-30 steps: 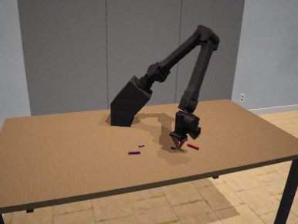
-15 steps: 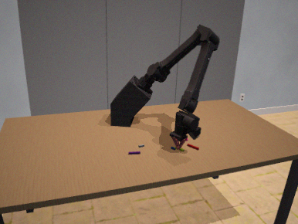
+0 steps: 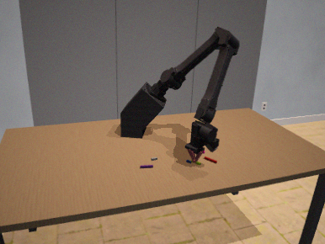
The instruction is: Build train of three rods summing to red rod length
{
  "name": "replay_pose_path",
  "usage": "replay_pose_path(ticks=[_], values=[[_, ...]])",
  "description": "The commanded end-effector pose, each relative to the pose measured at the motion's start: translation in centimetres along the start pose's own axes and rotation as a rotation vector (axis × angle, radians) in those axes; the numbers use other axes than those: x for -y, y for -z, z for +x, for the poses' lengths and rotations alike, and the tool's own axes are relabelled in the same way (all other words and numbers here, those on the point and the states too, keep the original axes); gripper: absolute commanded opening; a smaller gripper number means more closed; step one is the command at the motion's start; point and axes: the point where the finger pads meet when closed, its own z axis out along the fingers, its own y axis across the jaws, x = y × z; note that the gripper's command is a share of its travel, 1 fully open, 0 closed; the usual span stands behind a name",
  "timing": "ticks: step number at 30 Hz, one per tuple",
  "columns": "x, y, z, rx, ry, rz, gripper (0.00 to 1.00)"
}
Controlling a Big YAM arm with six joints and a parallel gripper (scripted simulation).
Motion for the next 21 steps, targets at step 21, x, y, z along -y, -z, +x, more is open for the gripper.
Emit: replay_pose_path(ticks=[21], values=[[-0.7, 0.48, -0.9, 0.024, 0.013, 0.006, 0.05]])
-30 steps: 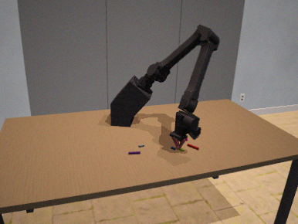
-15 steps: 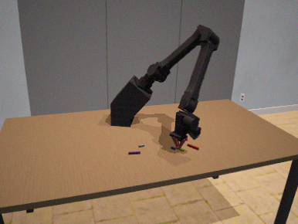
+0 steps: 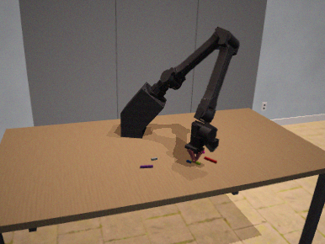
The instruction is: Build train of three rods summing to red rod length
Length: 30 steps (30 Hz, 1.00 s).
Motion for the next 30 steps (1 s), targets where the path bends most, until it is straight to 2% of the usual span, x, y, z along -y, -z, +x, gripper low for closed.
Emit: replay_pose_path(ticks=[1, 22, 30], values=[[-0.7, 0.5, -1.0, 0.025, 0.014, 0.006, 0.05], [-0.7, 0.5, -1.0, 0.025, 0.014, 0.006, 0.05], [-0.3, -0.6, -0.2, 0.003, 0.0, 0.0, 0.05]])
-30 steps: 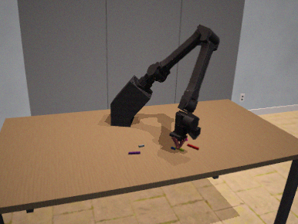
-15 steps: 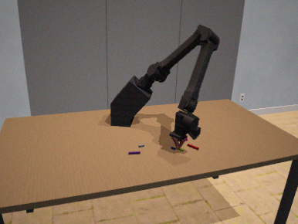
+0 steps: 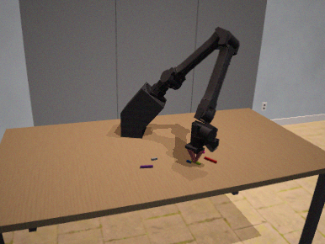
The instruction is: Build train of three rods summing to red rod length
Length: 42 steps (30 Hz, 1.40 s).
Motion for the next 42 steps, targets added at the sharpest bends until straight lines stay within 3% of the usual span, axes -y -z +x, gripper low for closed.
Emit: replay_pose_path(ticks=[1, 42], values=[[-0.31, -0.67, -0.12, 0.001, -0.002, -0.002, 0.05], [-0.14, -1.33, -0.59, 0.007, 0.0, 0.0, 0.05]])
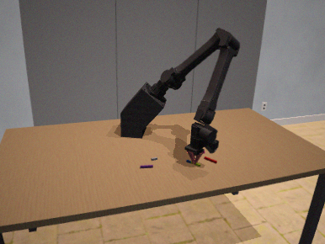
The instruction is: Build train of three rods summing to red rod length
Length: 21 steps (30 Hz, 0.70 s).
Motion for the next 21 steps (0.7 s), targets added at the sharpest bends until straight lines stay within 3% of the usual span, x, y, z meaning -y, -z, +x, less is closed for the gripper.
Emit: replay_pose_path(ticks=[1, 10, 21], values=[[-0.02, -0.48, -0.73, 0.009, 0.002, 0.002, 0.05], [-0.02, -0.48, -0.73, 0.009, 0.002, 0.002, 0.05], [-0.02, -0.48, -0.73, 0.009, 0.002, 0.002, 0.21]])
